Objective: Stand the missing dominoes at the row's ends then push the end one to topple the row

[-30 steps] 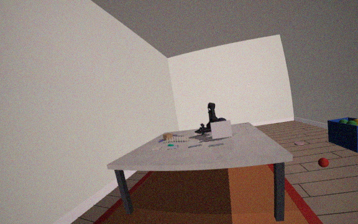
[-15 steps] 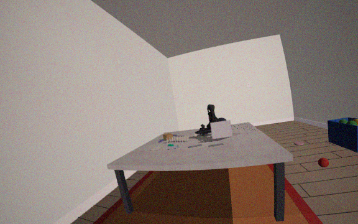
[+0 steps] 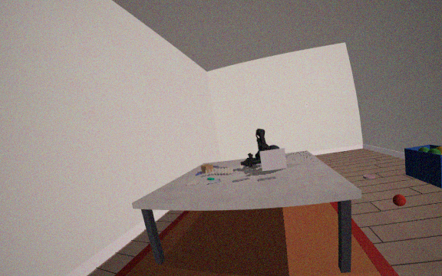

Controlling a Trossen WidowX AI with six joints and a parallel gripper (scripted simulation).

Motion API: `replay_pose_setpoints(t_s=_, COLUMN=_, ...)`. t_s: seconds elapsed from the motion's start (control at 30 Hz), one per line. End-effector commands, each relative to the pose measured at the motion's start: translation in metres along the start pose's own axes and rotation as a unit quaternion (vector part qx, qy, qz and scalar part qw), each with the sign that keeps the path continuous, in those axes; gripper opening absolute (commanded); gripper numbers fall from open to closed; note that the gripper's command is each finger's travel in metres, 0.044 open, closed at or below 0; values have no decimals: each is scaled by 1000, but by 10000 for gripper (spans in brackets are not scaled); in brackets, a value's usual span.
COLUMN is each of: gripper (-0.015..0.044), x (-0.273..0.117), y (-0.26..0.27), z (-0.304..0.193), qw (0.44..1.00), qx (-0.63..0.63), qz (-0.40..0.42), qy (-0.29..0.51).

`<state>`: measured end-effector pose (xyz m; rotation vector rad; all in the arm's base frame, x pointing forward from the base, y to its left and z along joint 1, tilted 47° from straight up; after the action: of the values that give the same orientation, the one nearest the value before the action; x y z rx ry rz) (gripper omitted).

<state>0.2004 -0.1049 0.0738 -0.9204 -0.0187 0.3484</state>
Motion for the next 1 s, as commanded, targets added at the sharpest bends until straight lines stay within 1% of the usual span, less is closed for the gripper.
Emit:
replay_pose_setpoints(t_s=0.0, gripper=418, x=0, y=0, z=0, qw=1000, qx=-3, qz=0, qy=-2)
replay_pose_setpoints(t_s=0.03, gripper=440, x=0, y=-1, z=1, qw=1000, qx=-3, qz=0, qy=-2)
replay_pose_setpoints(t_s=0.4, gripper=440, x=0, y=-6, z=47, qw=1000, qx=-1, qz=0, qy=0)
replay_pose_setpoints(t_s=0.53, gripper=440, x=3, y=-8, z=48, qw=1000, qx=16, qz=2, qy=4)
replay_pose_setpoints(t_s=0.63, gripper=440, x=20, y=-20, z=43, qw=994, qx=103, qz=17, qy=27)
replay_pose_setpoints(t_s=0.73, gripper=440, x=50, y=-35, z=42, qw=967, qx=240, qz=38, qy=75)
replay_pose_setpoints(t_s=0.83, gripper=440, x=79, y=-40, z=47, qw=917, qx=370, qz=52, qy=139)
replay_pose_setpoints(t_s=0.97, gripper=440, x=110, y=-41, z=65, qw=826, qx=509, qz=45, qy=237)
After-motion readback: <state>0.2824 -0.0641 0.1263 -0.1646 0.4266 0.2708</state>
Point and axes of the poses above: the point midway between the two fingers, 35 mm back from their tips, its own x axis out along the fingers, its own y axis across the jaws, z = x × y, the point moved 4 cm from there along -x, back along the fingers, and after that the axes turned 6 degrees about -x, right-handed, at the moved point
